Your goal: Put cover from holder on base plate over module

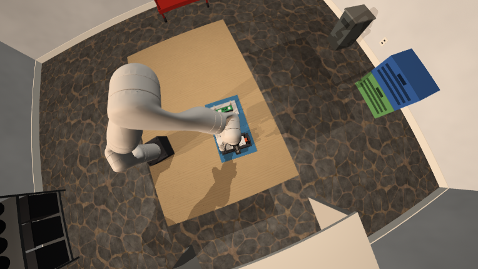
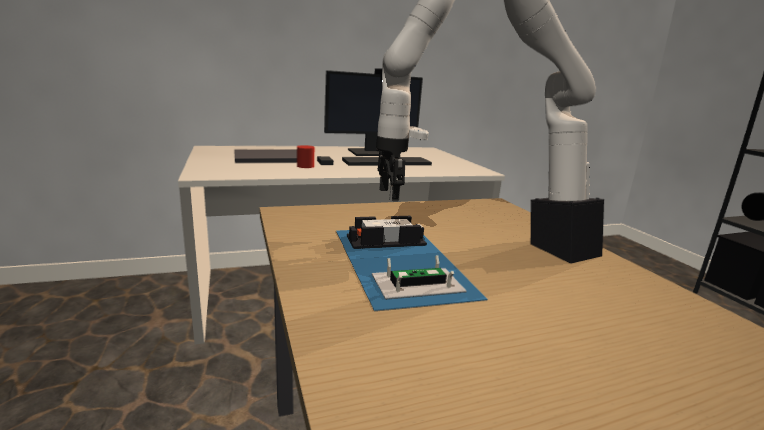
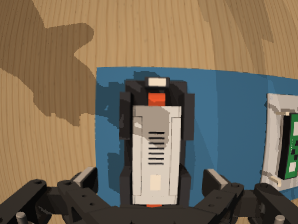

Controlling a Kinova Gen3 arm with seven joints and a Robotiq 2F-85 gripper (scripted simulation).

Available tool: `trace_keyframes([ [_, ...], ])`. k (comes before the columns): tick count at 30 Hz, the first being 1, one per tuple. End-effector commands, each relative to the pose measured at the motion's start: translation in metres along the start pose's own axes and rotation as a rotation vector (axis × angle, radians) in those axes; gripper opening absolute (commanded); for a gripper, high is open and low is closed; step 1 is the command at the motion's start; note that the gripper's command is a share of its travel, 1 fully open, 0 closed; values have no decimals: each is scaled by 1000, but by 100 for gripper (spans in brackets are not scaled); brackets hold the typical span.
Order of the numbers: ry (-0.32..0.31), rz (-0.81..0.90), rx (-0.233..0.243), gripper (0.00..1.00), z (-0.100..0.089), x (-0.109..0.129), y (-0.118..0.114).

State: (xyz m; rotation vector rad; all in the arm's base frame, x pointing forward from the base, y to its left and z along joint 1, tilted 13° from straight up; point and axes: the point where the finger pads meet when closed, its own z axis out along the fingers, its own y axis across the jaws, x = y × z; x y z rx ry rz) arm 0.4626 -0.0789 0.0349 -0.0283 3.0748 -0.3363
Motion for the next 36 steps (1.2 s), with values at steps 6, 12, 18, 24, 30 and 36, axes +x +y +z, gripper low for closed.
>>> trace_keyframes([
  [6, -3, -1, 0, 100, -4, 0, 3],
  [12, -3, -1, 0, 100, -5, 0, 4],
  [18, -3, -1, 0, 100, 15, 0, 4],
  [24, -3, -1, 0, 100, 45, 0, 5],
  [30, -3, -1, 0, 100, 45, 0, 5],
  [36, -5, -2, -1, 100, 73, 0, 7],
])
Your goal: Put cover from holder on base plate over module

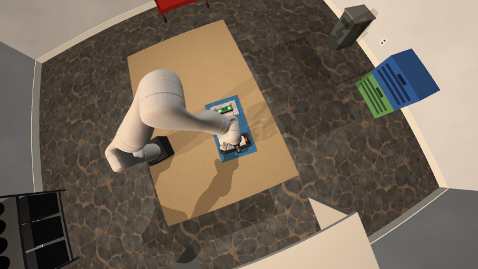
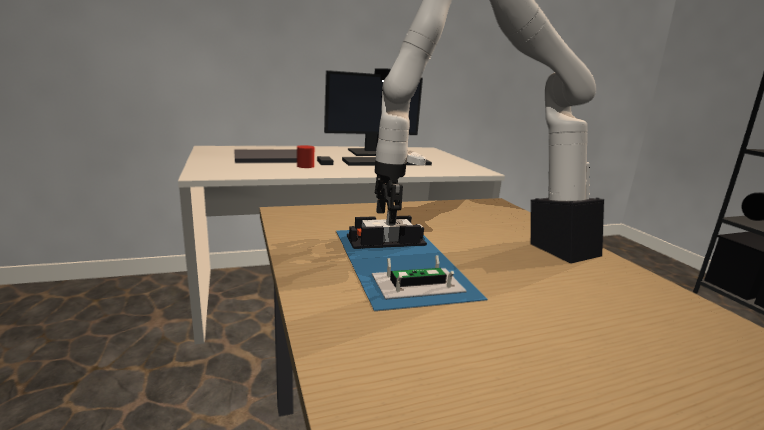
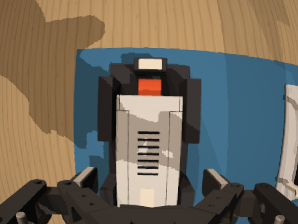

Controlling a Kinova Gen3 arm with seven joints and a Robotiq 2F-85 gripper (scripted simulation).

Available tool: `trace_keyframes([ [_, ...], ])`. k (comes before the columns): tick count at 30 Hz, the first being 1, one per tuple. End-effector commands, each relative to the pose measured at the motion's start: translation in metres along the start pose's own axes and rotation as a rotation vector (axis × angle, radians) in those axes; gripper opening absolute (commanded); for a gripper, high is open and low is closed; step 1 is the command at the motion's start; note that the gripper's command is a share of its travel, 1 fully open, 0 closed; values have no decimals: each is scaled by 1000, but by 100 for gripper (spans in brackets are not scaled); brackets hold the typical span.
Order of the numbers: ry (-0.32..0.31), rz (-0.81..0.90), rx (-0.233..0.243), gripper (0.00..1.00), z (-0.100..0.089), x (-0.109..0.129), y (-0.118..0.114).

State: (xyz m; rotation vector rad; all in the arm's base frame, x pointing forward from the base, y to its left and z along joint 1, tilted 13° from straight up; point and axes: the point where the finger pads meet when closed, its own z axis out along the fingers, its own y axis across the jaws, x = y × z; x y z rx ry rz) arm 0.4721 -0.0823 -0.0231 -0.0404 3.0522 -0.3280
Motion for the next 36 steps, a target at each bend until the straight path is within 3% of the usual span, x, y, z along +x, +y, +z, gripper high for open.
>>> trace_keyframes([
  [1, 19, 4, 3, 100, 21, 7, -2],
  [5, 21, 4, 3, 100, 45, 8, -2],
  [36, 21, 4, 3, 100, 43, 9, -2],
])
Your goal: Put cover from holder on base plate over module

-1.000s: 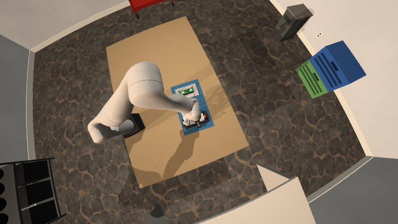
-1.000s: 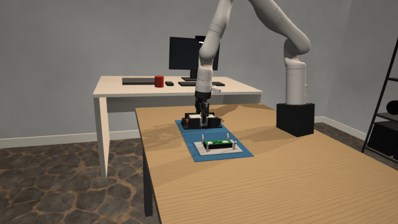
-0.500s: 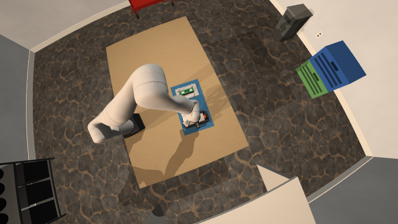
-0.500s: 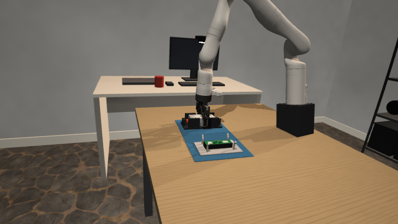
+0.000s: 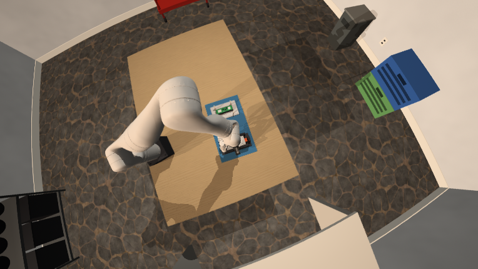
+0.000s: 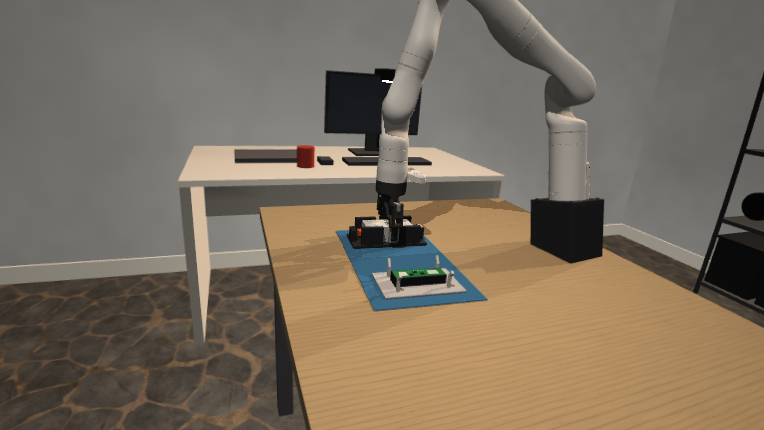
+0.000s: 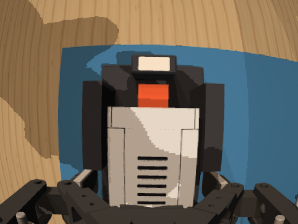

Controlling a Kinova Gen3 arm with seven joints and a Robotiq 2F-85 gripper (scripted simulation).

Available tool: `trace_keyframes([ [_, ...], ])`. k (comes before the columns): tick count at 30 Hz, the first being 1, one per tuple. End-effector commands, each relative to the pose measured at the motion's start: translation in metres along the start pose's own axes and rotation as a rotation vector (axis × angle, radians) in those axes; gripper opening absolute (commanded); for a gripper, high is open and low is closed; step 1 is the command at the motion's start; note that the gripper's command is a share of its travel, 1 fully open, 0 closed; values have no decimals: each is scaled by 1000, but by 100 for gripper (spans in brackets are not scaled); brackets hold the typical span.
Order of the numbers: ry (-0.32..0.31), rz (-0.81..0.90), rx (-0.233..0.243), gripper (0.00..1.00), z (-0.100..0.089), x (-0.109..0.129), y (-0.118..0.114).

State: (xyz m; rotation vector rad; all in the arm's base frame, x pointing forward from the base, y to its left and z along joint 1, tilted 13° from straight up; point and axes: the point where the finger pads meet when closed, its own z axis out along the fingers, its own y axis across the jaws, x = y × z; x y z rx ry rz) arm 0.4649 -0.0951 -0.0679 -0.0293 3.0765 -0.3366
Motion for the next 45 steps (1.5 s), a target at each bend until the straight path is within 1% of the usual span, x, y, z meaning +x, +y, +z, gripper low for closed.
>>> trace_keyframes([
  [1, -5, -1, 0, 100, -4, -2, 0],
  [20, -5, -1, 0, 100, -9, -3, 1],
  [44, -5, -1, 0, 100, -11, -3, 1],
  [45, -4, -1, 0, 70, -11, -3, 1],
])
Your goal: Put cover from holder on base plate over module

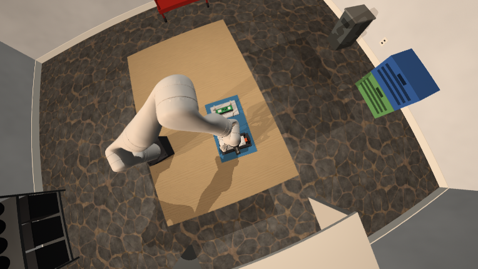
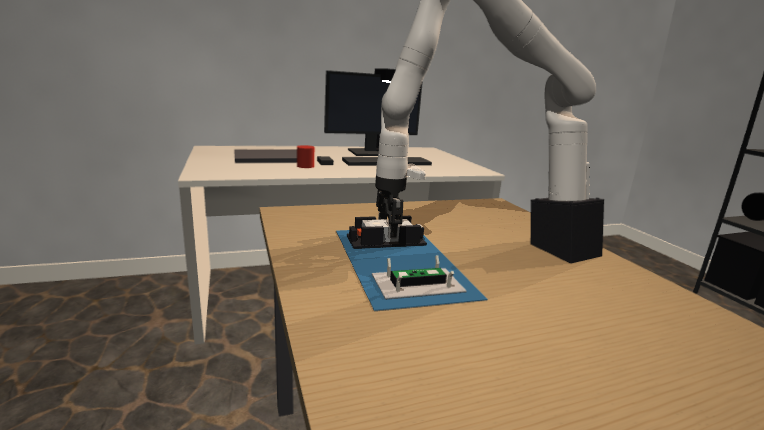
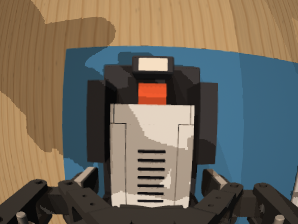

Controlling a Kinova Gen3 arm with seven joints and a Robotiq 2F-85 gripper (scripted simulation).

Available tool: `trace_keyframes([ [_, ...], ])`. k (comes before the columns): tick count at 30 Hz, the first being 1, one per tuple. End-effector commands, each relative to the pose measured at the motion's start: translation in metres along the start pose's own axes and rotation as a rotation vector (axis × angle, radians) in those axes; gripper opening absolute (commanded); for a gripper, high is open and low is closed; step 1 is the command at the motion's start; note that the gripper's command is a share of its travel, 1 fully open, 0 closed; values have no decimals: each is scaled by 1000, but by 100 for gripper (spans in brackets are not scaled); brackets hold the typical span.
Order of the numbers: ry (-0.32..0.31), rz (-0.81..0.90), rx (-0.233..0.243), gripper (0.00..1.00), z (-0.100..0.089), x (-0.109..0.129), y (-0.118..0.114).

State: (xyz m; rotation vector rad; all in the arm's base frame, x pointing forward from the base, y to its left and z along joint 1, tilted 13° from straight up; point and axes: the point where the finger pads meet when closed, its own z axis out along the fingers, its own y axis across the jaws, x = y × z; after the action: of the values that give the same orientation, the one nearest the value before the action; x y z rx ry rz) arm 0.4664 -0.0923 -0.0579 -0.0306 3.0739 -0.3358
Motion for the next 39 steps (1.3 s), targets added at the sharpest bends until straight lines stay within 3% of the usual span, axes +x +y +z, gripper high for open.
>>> trace_keyframes([
  [1, -2, 0, 0, 70, -1, -1, 0],
  [33, -2, 0, 0, 70, -1, -1, 0],
  [34, -2, 0, 0, 0, -1, -1, 0],
  [39, -2, 0, 0, 0, -1, -1, 0],
])
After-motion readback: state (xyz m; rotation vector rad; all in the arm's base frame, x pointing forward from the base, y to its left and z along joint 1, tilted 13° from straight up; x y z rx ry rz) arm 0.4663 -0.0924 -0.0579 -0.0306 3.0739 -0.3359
